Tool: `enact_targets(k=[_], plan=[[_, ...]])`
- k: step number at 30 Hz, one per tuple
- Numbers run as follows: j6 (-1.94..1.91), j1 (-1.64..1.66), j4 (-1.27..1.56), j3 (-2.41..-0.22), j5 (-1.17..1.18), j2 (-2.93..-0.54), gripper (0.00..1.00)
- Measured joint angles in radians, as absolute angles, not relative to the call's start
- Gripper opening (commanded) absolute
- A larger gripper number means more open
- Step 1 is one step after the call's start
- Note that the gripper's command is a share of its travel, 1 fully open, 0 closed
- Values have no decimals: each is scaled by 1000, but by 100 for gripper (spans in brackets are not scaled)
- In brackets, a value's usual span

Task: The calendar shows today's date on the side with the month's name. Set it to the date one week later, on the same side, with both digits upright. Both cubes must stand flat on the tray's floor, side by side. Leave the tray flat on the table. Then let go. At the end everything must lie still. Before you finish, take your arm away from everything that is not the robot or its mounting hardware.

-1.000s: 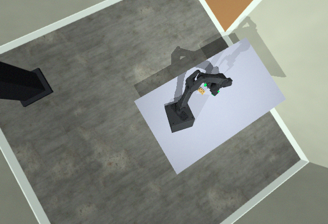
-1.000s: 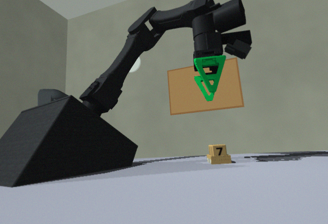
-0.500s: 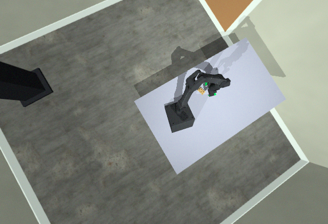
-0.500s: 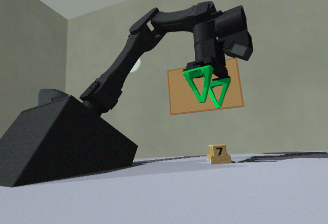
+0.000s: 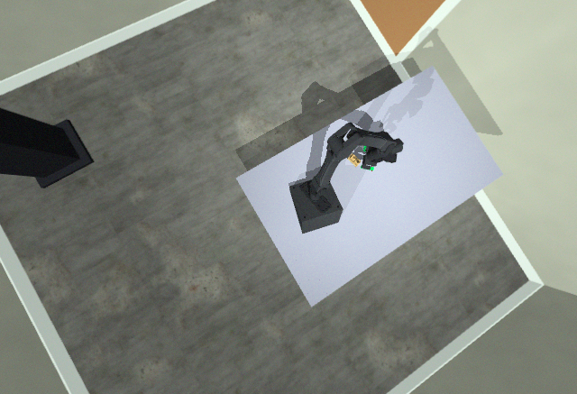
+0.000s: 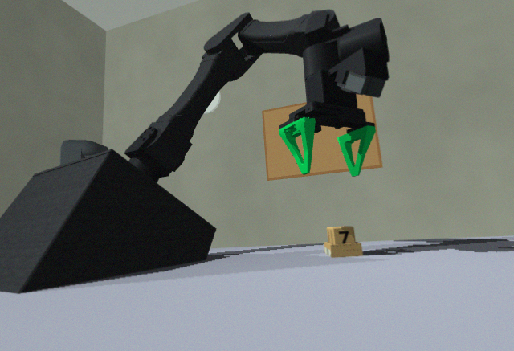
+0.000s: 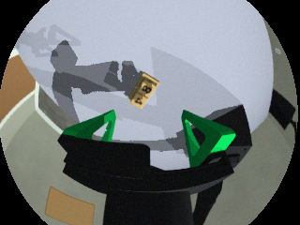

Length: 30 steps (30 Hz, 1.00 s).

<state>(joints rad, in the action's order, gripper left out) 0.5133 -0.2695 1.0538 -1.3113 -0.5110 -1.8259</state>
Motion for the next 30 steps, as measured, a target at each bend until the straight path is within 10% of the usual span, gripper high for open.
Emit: enact_targets(k=[19,20,30], plan=[[1066,-242,973,-1268,-512,-1838,100],[1076,-242,971,-1268,-512,-1838,45],[1113,-242,965,-1268,-512,-1838,45]])
